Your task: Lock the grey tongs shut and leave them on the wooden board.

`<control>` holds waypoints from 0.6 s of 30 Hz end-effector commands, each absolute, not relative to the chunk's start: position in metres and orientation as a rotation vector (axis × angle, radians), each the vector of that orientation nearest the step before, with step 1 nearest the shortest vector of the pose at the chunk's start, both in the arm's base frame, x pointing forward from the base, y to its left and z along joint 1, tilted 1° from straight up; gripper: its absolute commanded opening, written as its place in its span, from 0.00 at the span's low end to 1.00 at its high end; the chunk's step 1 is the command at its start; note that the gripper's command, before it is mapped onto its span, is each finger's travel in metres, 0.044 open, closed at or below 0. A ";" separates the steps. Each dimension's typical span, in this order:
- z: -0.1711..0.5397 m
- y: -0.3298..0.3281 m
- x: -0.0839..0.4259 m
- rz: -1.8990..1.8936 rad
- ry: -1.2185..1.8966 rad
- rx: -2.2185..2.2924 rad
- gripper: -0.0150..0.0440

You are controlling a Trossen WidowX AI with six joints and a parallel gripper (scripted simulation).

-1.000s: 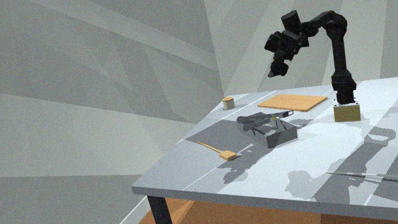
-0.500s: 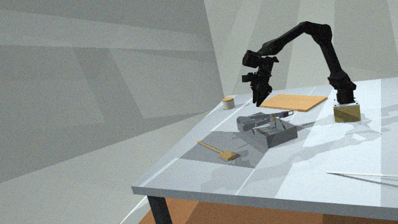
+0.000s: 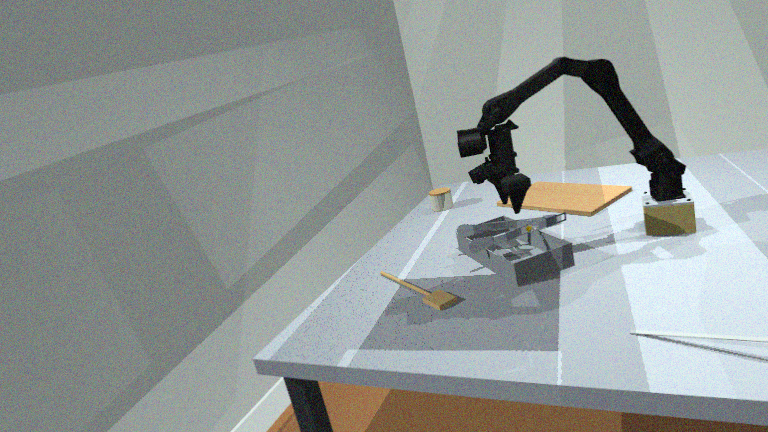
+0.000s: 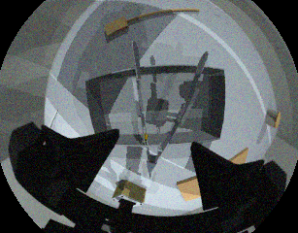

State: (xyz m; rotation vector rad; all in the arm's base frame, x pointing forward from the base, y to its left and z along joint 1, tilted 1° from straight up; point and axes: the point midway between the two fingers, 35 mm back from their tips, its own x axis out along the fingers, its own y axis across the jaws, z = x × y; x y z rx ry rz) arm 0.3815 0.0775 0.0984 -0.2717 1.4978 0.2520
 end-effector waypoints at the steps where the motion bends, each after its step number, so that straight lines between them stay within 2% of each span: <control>1: 0.098 0.071 0.380 0.263 1.508 -0.279 1.00; 18: 0.084 0.071 0.382 0.263 1.508 -0.279 1.00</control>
